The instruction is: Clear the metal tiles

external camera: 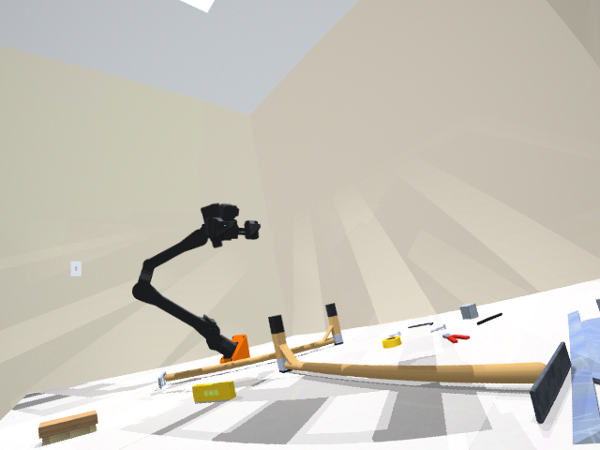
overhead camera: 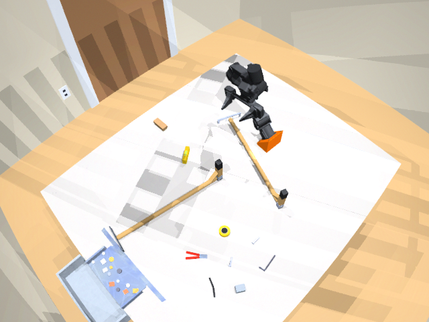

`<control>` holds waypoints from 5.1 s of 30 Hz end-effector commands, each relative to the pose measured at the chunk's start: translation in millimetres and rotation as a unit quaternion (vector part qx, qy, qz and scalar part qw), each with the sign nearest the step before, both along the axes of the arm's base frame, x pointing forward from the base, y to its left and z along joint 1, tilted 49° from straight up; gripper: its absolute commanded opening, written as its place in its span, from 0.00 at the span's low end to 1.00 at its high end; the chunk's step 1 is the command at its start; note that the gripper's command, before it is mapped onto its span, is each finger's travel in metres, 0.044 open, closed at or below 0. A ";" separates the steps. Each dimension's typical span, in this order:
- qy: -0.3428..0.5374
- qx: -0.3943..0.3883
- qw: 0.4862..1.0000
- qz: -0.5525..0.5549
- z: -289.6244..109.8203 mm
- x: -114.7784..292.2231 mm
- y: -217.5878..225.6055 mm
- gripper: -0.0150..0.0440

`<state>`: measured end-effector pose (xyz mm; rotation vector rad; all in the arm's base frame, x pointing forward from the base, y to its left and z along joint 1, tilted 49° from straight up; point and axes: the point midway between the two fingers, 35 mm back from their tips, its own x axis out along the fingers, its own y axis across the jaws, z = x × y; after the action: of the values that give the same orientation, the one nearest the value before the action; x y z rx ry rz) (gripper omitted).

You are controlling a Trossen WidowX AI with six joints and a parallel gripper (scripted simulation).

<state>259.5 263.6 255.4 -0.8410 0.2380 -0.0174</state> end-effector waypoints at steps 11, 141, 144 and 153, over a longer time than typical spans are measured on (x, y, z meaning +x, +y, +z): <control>-0.002 -0.001 1.000 -0.001 1.3 -0.1 -0.2 1.00; 0.203 0.072 0.851 -0.479 -175.7 248.1 -246.3 1.00; 0.201 0.074 0.854 -0.475 -173.0 242.4 -239.8 1.00; 0.196 0.075 0.862 -0.462 -165.4 223.4 -221.0 1.00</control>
<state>491.0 35.9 86.5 -0.4955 1.0163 -0.7325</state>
